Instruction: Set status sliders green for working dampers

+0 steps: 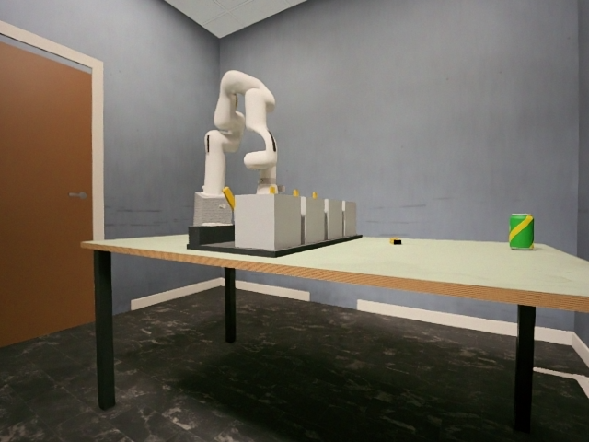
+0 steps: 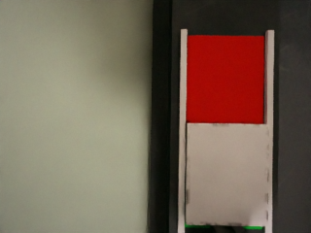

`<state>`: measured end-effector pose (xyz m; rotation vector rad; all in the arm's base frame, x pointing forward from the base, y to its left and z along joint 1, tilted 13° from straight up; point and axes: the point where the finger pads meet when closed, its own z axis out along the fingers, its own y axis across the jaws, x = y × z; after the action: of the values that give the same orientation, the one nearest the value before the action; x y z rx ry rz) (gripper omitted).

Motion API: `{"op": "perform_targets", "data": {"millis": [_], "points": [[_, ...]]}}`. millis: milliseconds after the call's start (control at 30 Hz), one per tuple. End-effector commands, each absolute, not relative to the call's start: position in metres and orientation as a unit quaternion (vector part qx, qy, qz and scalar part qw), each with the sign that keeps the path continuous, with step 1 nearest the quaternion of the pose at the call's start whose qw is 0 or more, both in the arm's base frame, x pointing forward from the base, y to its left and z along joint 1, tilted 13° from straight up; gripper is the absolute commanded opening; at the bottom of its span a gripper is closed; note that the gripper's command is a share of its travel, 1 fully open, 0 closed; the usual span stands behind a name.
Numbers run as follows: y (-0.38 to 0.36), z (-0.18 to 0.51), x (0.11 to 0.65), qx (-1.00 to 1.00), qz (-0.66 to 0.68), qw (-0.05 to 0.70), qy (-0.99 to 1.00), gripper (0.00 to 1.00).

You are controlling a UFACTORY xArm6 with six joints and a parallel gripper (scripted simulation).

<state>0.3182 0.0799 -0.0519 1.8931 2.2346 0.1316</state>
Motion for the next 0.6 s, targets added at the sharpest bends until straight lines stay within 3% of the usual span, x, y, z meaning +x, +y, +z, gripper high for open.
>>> {"op": "perform_targets", "data": {"millis": [0,567], "points": [[0.0821,-0.0515,0.3186,0.642,0.046,0.105,0.758,0.00],[0.0904,-0.0523,0.3173,0.642,0.046,0.105,0.758,0.00]]}}
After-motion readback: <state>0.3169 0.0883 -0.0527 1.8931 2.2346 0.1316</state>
